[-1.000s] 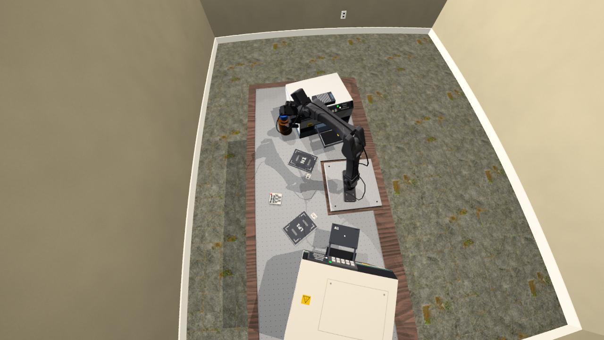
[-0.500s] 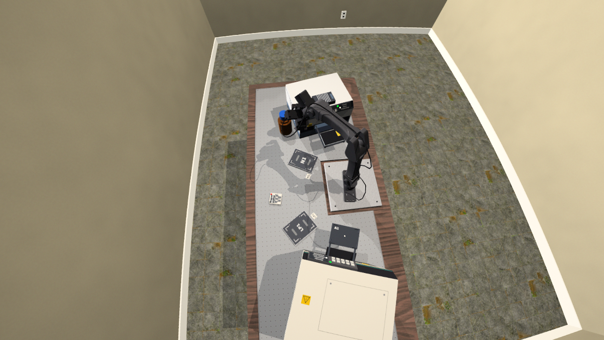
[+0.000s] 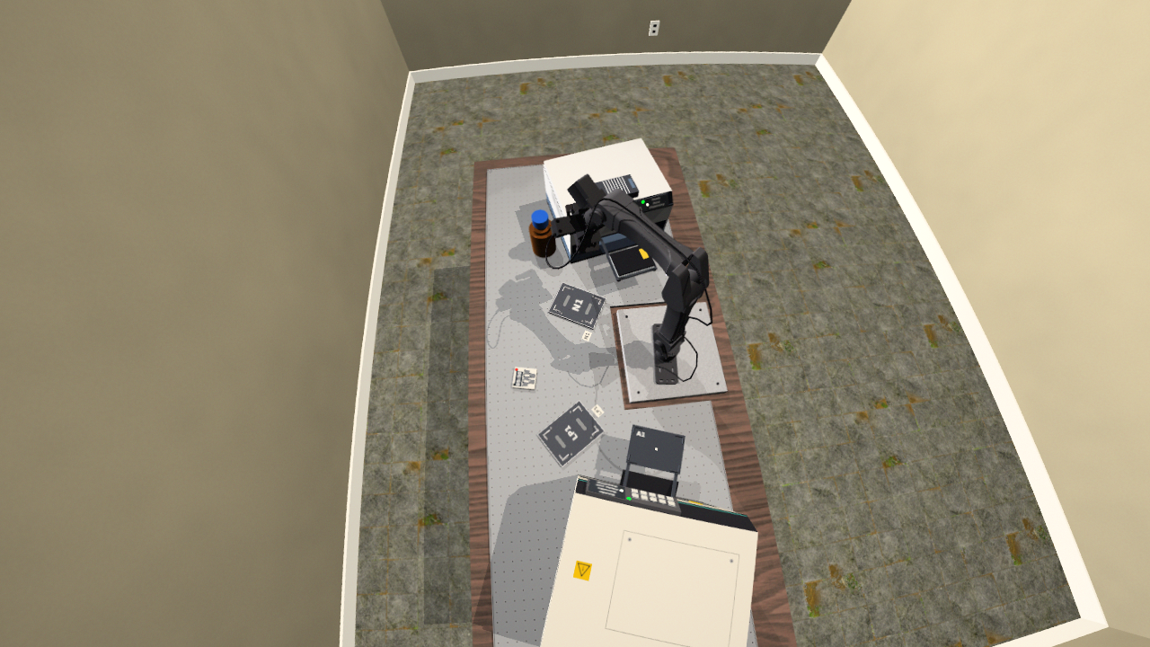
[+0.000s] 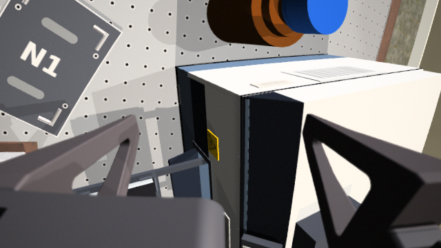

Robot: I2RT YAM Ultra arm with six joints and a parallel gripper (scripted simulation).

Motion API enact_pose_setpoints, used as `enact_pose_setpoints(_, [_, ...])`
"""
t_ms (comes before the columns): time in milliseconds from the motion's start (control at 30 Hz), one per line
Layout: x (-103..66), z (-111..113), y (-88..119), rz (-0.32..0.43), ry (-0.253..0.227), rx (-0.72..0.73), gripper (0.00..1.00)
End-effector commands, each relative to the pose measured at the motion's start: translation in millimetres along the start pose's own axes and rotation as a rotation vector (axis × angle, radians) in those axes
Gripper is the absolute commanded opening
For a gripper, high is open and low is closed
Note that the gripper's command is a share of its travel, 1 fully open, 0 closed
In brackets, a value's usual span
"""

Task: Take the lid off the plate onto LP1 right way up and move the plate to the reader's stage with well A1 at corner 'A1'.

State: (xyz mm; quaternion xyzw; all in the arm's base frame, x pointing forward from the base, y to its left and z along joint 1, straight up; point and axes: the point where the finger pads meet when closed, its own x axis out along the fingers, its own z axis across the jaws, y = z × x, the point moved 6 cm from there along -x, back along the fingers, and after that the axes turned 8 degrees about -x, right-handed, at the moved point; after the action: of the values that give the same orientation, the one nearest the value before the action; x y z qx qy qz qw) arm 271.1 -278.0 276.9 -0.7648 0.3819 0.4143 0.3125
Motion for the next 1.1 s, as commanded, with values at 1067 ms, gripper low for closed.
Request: enact_pose_setpoints(1067, [-20.0, 46.1, 89.8, 0.154, -0.309, -0.046, 1.0])
